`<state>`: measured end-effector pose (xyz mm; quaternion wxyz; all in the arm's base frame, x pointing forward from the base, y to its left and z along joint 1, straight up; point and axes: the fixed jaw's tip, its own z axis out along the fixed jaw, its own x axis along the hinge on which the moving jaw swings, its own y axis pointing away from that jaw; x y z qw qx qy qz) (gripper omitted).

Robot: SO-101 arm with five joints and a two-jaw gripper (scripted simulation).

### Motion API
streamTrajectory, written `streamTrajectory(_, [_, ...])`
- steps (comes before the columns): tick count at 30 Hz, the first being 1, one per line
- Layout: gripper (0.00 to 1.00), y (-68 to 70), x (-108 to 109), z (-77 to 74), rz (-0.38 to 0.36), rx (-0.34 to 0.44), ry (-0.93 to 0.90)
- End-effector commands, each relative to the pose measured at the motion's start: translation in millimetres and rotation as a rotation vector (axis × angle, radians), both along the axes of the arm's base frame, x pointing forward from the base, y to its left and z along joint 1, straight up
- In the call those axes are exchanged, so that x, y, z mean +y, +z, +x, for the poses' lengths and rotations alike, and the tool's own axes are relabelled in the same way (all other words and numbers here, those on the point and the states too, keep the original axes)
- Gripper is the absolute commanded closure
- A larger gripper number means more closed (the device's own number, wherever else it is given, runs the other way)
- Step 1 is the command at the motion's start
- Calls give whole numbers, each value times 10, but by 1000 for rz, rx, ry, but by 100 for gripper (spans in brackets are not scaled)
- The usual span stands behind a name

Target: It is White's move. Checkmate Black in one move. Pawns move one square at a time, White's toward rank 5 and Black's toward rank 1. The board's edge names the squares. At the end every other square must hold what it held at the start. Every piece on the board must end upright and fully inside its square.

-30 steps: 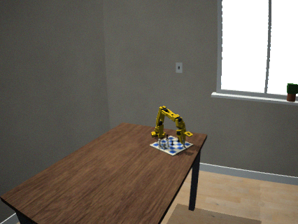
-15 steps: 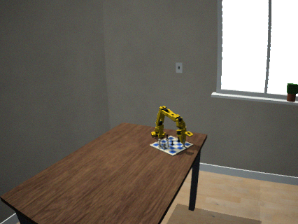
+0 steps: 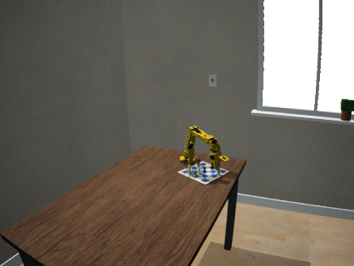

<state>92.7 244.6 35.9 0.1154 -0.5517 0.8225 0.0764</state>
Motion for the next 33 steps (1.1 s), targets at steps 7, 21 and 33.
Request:
streamTrajectory(7, [88,212,16,-26,14,-2,3])
streamTrajectory(21, [88,563,7,-29,14,-2,3])
streamTrajectory(33, [88,665,4,-31,14,-2,3])
